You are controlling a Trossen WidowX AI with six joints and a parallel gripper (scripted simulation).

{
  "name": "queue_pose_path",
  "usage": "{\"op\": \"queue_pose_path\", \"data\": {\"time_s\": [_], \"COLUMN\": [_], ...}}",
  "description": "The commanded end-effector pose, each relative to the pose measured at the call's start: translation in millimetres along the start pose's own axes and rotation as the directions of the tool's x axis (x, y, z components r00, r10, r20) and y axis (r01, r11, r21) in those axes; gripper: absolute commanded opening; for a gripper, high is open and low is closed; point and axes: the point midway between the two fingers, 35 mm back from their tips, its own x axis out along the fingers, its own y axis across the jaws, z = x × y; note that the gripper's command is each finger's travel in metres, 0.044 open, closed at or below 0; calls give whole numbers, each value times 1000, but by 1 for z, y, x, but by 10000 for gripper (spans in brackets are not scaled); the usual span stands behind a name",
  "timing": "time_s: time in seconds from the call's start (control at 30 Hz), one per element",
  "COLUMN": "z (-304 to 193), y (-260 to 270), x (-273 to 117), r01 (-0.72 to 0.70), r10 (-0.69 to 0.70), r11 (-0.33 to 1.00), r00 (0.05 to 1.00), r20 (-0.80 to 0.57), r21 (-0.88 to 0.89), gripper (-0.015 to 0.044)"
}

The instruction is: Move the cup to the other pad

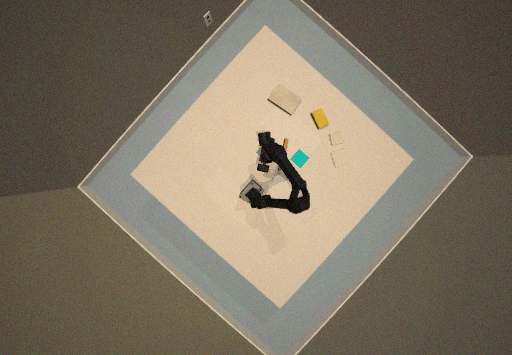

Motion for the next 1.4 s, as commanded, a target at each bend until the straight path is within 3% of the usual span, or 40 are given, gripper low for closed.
{"op": "queue_pose_path", "data": {"time_s": [0.0, 0.5, 1.37], "z": [0, 4, 71], "y": [0, 0, 1], "x": [0, 0, -1], "r01": [-1, 0, 4], "r10": [1, 0, -4], "r11": [1000, 1000, 1000], "r00": [1000, 1000, 1000], "r20": [0, 0, -2], "r21": [-1, 0, 4], "gripper": [0, 0, 0]}}
